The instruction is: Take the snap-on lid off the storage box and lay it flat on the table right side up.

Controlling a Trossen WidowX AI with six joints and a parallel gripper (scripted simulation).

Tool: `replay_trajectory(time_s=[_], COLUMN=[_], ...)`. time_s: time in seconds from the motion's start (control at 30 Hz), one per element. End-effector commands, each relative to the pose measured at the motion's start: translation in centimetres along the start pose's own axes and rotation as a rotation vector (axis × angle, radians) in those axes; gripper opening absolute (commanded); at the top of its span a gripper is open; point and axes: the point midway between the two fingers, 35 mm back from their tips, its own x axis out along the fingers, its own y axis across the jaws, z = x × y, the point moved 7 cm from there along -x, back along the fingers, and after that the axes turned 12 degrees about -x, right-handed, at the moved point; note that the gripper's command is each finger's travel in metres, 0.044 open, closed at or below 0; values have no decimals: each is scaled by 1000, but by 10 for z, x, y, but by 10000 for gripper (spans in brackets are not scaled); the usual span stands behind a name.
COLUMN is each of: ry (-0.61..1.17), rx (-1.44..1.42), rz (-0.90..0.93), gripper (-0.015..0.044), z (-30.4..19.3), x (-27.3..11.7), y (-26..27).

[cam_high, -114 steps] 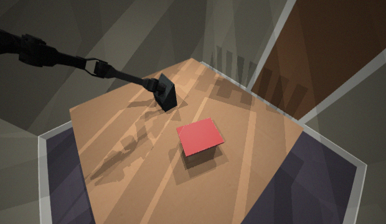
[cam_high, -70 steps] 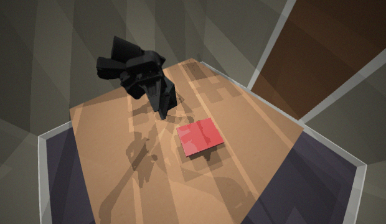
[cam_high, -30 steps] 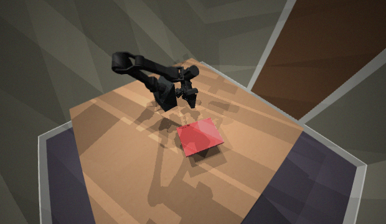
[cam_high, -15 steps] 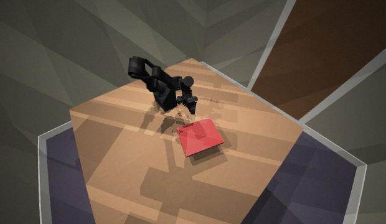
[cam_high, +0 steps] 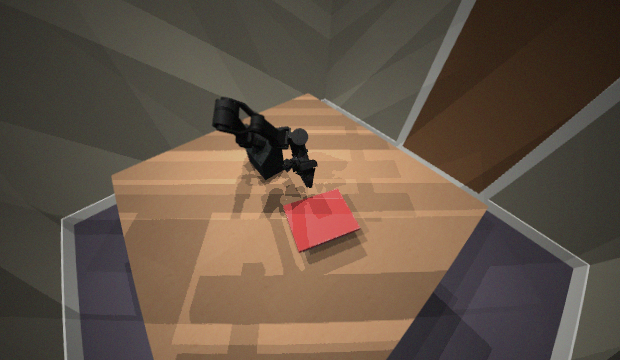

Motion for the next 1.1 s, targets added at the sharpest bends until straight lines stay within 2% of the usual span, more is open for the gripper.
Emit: replay_trajectory(time_s=[0.0,1.07], ry=[2,-18], rx=[8,26], rz=[-2,6], gripper=[235,235], z=[-1,1], x=[7,57], y=[2,1])
